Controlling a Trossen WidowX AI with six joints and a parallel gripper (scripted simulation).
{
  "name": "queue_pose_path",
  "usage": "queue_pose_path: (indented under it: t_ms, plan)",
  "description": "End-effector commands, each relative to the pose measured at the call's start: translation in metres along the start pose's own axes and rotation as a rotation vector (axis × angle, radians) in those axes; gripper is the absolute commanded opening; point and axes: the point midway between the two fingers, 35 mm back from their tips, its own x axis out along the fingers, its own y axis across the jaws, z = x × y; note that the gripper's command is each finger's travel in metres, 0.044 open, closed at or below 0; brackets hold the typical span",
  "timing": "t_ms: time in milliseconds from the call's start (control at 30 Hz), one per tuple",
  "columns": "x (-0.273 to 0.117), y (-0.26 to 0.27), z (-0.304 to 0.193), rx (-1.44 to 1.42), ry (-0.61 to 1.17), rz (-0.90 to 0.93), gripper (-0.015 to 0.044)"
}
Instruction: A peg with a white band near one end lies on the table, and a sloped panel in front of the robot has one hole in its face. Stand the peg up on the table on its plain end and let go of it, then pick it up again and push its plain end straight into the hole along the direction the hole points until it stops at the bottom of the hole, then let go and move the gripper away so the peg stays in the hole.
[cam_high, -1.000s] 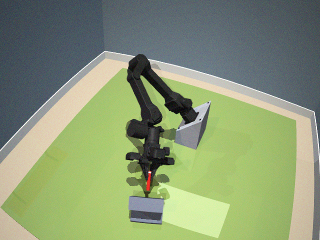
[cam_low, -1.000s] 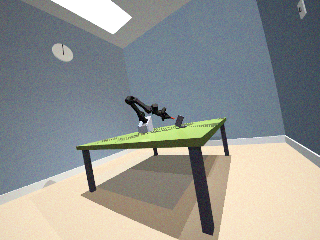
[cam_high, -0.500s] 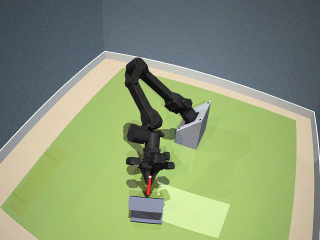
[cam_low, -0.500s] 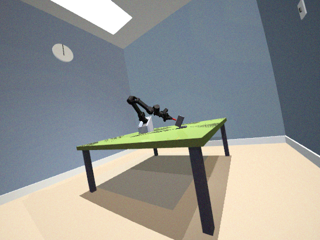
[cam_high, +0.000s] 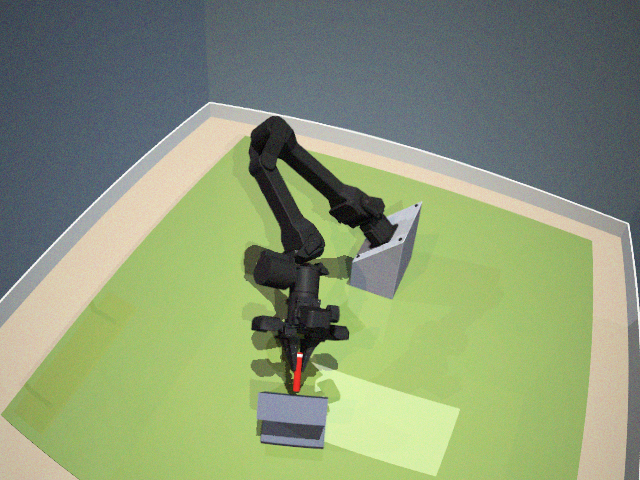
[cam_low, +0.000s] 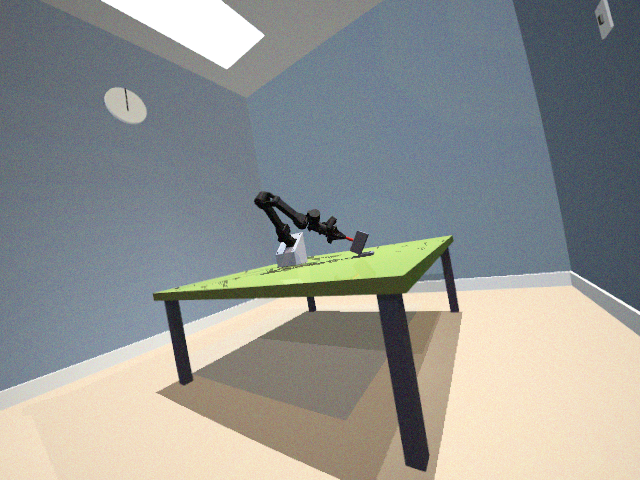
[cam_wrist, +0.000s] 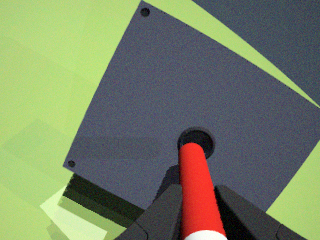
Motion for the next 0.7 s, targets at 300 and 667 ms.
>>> queue_pose_path:
  t_ms: [300, 667]
  plan:
    - [-0.0003, -0.0017, 0.0014, 0.0, 0.0, 0.001, 0.0]
    - [-0.0002, -0.0047, 0.0032, 0.0, 0.0, 0.0, 0.0]
